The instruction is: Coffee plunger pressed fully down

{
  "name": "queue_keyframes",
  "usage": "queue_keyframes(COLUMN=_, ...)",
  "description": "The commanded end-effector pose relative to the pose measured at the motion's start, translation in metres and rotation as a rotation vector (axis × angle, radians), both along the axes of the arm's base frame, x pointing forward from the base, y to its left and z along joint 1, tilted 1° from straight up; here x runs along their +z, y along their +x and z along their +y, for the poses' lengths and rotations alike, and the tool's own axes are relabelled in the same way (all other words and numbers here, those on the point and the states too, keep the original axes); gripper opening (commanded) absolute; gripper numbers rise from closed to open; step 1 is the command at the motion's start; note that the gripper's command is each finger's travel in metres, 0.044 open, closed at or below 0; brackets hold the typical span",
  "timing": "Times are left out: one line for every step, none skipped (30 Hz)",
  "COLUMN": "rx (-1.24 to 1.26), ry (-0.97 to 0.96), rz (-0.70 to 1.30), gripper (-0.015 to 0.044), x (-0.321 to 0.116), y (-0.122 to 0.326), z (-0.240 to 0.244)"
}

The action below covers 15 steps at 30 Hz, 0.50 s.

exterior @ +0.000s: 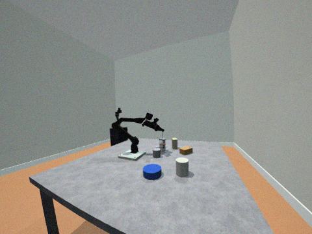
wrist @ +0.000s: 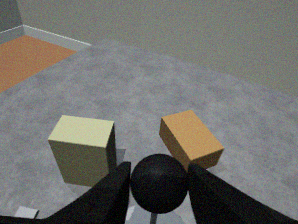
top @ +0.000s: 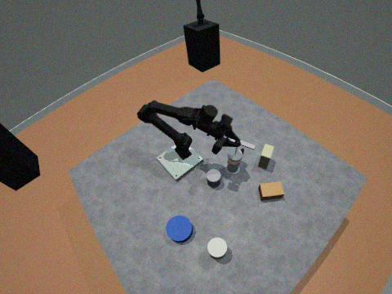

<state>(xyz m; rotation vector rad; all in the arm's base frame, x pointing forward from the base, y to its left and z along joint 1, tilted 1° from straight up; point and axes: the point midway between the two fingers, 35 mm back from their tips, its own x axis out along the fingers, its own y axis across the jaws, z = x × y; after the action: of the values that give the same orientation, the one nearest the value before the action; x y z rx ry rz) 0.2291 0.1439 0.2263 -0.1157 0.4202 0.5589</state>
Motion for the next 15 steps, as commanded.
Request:
queue_keyframes(rx=-0.004, ry=-0.039, rz=0.060, gripper=0.0121, x=-0.031, y=-0.002, z=-0.002)
queue_keyframes(rx=-0.004, ry=-0.039, rz=0.060, gripper=0.0121, x=-0.032, y=-0.002, z=-0.002)
queue_keyframes(rx=-0.004, ry=-0.039, rz=0.060, gripper=0.0121, x=-0.034, y=-0.002, z=-0.002)
queue_keyframes(rx=-0.004, ry=-0.039, rz=0.060, gripper=0.0121, x=-0.036, y=-0.002, z=-0.001)
queue_keyframes(rx=-0.004, ry=-0.039, rz=0.060, gripper=0.0121, x=-0.037, y=-0.001, z=-0.001)
queue_keyframes(rx=-0.004, ry=-0.039, rz=0.060, gripper=0.0121, x=-0.039, y=-0.001, z=-0.001)
queue_keyframes(rx=-0.004, ry=-0.039, rz=0.060, gripper=0.0121, x=-0.040, y=-0.001, z=-0.001)
queue_keyframes(rx=-0.004, ry=-0.039, rz=0.060, gripper=0.0121, x=-0.042, y=-0.001, z=-0.001)
queue_keyframes(rx=-0.004, ry=-0.039, rz=0.060, gripper=0.0121, x=-0.044, y=0.000, z=-0.001)
queue_keyframes(rx=-0.004, ry=-0.039, rz=0.060, gripper=0.0121, x=-0.045, y=0.000, z=0.000)
queue_keyframes(rx=-0.004, ry=-0.039, rz=0.060, gripper=0.0121, x=-0.047, y=0.000, z=0.000)
queue_keyframes(rx=-0.004, ry=-0.039, rz=0.060, gripper=0.0121, x=-0.048, y=0.000, z=0.000)
queue_keyframes(rx=-0.004, ry=-0.039, rz=0.060, gripper=0.0121, x=-0.050, y=0.000, z=0.000)
queue_keyframes(rx=-0.004, ry=-0.039, rz=0.060, gripper=0.0121, x=-0.051, y=0.001, z=0.001)
queue_keyframes(rx=-0.004, ry=-0.039, rz=0.060, gripper=0.0121, x=-0.053, y=0.001, z=0.001)
